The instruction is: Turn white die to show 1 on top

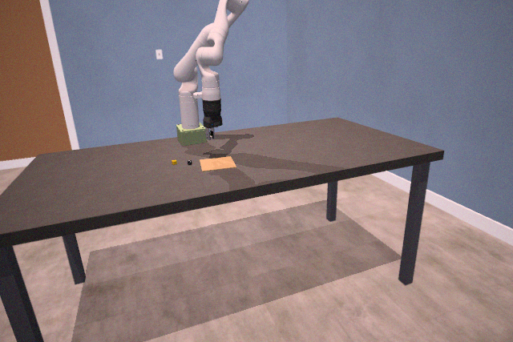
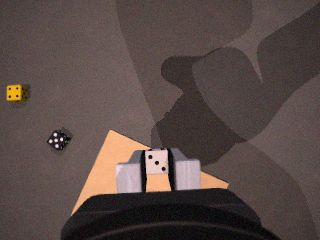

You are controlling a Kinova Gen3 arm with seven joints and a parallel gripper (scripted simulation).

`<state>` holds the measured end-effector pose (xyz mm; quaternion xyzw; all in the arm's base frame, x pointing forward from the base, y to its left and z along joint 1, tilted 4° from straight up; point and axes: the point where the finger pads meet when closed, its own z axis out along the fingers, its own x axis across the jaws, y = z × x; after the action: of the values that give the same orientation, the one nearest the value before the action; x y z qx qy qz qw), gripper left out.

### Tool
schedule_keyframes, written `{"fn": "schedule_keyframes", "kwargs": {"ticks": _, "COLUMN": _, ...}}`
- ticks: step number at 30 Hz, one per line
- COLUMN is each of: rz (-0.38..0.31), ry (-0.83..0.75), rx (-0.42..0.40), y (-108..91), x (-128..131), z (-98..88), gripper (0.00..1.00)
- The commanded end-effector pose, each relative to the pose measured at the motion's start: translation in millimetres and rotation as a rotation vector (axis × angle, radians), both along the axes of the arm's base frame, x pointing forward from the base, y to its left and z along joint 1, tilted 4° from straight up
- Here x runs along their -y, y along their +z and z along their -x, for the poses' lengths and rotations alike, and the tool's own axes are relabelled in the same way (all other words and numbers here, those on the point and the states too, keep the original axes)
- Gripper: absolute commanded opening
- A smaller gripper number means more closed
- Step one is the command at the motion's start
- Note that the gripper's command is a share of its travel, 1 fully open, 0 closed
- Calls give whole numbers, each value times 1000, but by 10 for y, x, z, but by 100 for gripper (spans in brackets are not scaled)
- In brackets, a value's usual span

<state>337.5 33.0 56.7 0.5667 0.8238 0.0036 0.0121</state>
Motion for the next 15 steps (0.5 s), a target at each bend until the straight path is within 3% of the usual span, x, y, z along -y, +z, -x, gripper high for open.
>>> {"fn": "schedule_keyframes", "kwargs": {"ticks": 1, "rz": -4, "ry": 105, "rx": 13, "y": 29, "x": -13, "z": -131, "gripper": 34}}
{"fn": "schedule_keyframes", "kwargs": {"ticks": 5, "rz": 3, "ry": 296, "rx": 20, "y": 44, "x": -39, "z": -272, "gripper": 34}}
{"fn": "schedule_keyframes", "kwargs": {"ticks": 7, "rz": 3, "ry": 296, "rx": 20, "y": 44, "x": -39, "z": -272, "gripper": 34}}
{"fn": "schedule_keyframes", "kwargs": {"ticks": 15, "rz": 17, "ry": 592, "rx": 37, "y": 80, "x": -105, "z": -518, "gripper": 34}}
